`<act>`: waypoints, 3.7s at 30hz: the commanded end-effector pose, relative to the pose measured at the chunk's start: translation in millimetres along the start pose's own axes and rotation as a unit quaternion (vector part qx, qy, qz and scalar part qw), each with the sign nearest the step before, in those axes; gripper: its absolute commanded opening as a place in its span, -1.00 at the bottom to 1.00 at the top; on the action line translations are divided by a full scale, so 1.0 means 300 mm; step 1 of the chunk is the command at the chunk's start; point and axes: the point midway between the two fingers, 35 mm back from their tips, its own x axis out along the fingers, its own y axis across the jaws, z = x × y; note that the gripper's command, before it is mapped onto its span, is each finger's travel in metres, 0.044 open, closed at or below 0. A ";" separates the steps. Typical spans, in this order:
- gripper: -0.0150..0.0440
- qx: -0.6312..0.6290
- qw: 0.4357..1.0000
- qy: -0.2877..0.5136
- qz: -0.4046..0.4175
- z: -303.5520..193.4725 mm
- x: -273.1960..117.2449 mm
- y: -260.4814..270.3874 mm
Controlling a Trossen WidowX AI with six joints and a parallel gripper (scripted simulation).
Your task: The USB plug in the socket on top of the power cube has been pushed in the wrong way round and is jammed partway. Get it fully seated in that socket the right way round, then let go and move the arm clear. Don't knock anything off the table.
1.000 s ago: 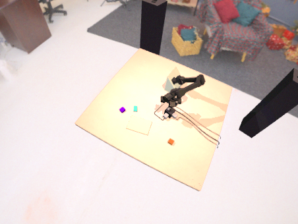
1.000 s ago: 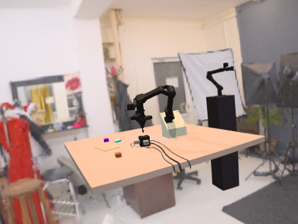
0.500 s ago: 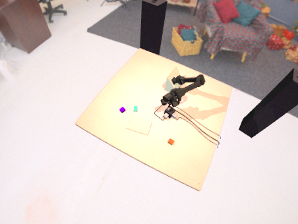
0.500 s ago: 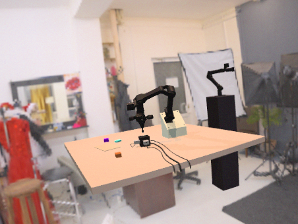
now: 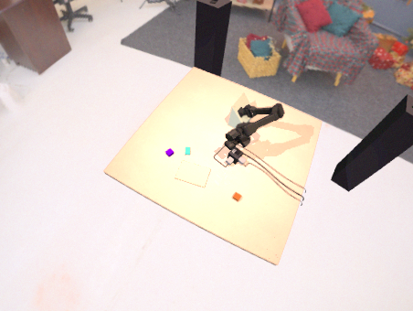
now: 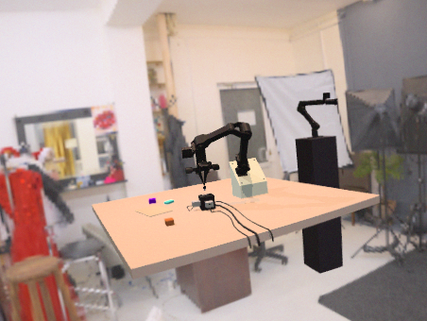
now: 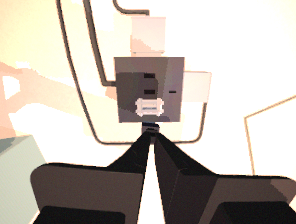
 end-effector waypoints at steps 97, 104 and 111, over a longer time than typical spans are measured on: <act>-0.49 -0.065 0.997 -0.030 0.001 0.012 0.031 0.000; -0.49 -0.064 0.997 -0.032 0.002 0.013 0.034 0.000; -0.49 -0.063 0.997 -0.035 0.002 0.015 0.037 0.000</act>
